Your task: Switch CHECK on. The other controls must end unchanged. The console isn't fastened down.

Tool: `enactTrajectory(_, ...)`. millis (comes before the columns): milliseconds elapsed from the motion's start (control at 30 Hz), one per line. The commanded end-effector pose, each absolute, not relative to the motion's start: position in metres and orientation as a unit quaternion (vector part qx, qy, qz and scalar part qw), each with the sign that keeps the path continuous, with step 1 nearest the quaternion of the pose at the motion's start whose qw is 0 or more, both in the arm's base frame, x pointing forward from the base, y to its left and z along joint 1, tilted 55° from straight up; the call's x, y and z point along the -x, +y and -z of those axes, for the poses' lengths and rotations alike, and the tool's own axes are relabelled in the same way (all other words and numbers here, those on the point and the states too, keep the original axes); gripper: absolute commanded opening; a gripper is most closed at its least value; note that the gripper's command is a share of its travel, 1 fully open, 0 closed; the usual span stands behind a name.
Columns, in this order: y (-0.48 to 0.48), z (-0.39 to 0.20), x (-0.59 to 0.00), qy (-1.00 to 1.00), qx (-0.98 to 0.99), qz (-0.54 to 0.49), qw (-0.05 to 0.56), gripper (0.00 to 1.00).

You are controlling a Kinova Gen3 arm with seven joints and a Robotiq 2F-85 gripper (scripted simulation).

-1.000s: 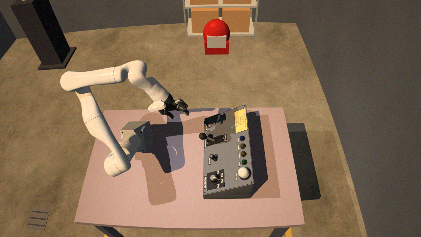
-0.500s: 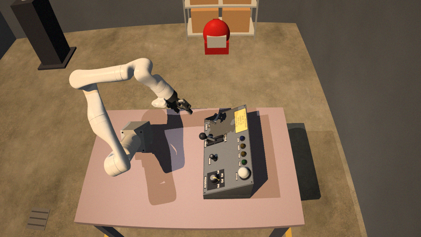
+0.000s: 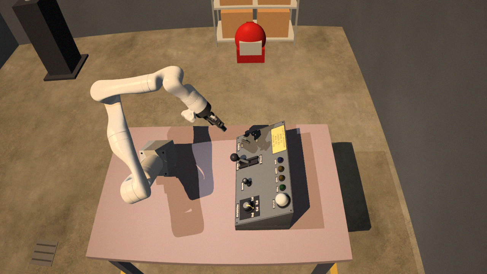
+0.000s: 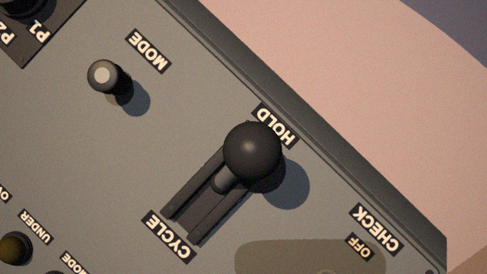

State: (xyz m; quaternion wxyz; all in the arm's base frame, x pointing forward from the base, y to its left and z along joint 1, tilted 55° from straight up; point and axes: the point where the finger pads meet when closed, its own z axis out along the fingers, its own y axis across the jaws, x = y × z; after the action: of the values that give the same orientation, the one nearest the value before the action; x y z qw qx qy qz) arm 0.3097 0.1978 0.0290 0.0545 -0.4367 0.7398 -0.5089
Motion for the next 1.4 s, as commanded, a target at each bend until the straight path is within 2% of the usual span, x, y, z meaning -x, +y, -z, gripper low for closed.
enactTrajectory(0,0.199,-0.017,-0.316,0.758,0.404,0.507,0.078,1.00)
enactTrajectory(833,0.187,0.059,-0.349,0.836,0.210,0.467,0.196,1.00)
enactTrajectory(1367,0.179,0.085,-0.359,0.852,0.146,0.449,0.227,1.00)
